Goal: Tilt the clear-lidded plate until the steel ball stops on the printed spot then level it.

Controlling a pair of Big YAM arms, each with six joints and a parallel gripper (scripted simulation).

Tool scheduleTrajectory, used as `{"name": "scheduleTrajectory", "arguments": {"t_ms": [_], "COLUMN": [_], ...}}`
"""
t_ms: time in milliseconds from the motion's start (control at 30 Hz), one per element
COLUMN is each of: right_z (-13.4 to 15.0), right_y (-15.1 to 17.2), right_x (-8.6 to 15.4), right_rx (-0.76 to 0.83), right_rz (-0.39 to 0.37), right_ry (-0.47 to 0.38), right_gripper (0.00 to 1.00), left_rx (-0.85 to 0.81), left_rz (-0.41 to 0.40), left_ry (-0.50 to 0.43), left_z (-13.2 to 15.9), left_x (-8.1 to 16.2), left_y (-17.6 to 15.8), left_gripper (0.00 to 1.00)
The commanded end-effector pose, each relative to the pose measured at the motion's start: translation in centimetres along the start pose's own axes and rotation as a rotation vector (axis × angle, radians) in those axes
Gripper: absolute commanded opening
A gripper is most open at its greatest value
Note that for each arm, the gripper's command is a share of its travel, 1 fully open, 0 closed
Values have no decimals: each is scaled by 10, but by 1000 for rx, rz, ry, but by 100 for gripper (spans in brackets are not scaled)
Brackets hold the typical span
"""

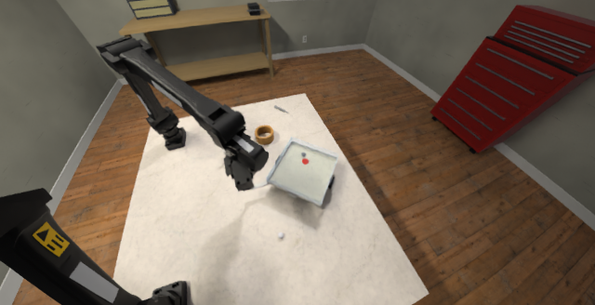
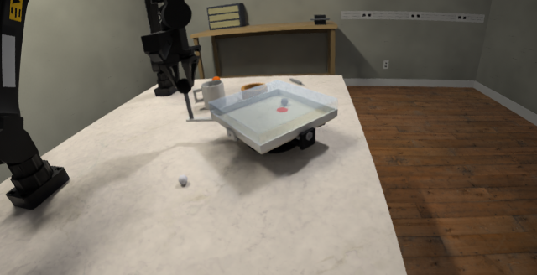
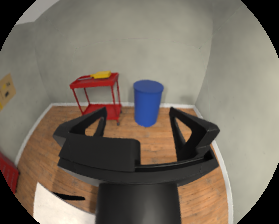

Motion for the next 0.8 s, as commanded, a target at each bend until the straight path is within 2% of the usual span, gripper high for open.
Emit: {"name": "scheduleTrajectory", "arguments": {"t_ms": [0,100,200,333,533,767], "right_z": [-31,-31,-31,-31,-31,-31], "right_y": [-6,-6,-6,-6,-6,-6], "right_x": [-6,-6,-6,-6,-6,-6], "right_rx": [-13,-13,-13,-13,-13,-13], "right_rz": [14,14,14,14,14,14], "right_ry": [-65,-65,-65,-65,-65,-65], "right_gripper": [100,100,100,100,100,100], "left_rx": [-11,-5,-5,-5,-5,-5], "left_rz": [8,8,-12,-7,0,-29], "left_ry": [-3,-3,-27,-21,-7,-41], "left_z": [-3,3,8,15,15,7], "left_x": [-15,-13,5,13,9,28], "left_y": [5,9,8,7,7,15], "left_gripper": [0,0,0,0,0,0]}}
Point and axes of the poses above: on each arm, the point where the finger pads meet when closed, its own x axis back along the fingers, its own y axis across the jaws, z = x × y, the point moved 8 cm from there along x, back along the fingers, and after that the axes turned 1 degree about -x, right-handed, at the moved point
